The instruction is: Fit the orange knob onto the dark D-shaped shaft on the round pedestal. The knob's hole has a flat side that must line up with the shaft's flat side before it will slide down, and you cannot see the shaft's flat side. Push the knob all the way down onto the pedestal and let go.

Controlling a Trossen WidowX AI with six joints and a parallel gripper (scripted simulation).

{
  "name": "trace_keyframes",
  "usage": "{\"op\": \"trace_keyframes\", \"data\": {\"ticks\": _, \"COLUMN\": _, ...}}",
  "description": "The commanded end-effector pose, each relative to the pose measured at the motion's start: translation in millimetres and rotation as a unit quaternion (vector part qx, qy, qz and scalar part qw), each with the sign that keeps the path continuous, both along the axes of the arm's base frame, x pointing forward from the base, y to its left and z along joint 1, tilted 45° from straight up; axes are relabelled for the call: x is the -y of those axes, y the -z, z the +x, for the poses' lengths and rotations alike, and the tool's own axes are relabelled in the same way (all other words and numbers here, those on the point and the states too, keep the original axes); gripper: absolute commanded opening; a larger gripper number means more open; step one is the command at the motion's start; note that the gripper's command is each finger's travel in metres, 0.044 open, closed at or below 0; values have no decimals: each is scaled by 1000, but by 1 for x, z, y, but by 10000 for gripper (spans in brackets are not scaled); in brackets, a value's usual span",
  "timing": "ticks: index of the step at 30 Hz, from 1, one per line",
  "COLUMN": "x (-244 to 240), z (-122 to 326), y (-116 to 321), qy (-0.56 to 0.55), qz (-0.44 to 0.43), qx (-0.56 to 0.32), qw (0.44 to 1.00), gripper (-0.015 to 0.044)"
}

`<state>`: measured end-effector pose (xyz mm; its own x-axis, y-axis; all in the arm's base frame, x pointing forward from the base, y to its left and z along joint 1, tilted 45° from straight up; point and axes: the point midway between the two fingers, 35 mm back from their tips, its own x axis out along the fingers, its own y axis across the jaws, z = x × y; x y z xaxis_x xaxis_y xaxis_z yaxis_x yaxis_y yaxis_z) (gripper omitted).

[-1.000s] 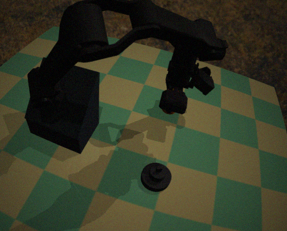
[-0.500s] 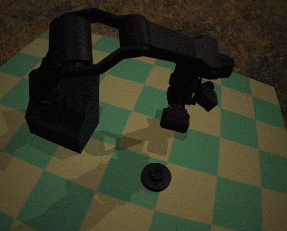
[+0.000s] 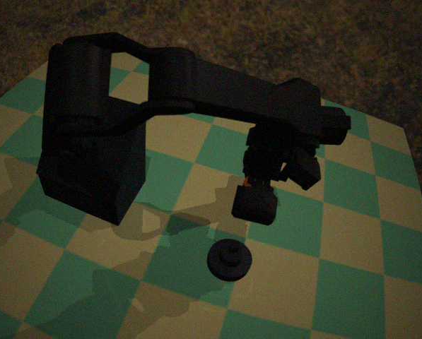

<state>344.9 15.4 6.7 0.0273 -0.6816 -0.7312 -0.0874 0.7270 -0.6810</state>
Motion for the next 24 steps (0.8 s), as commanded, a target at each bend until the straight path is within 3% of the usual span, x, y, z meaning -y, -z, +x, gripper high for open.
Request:
{"op": "trace_keyframes", "data": {"ticks": 1, "x": 13, "z": 2, "y": -9, "qy": -3, "qz": -2, "qx": 3, "qw": 1000, "gripper": 0}}
{"op": "trace_keyframes", "data": {"ticks": 24, "x": 64, "z": 2, "y": -26, "qy": 1, "qz": -13, "qx": 3, "qw": 1000, "gripper": 0}}
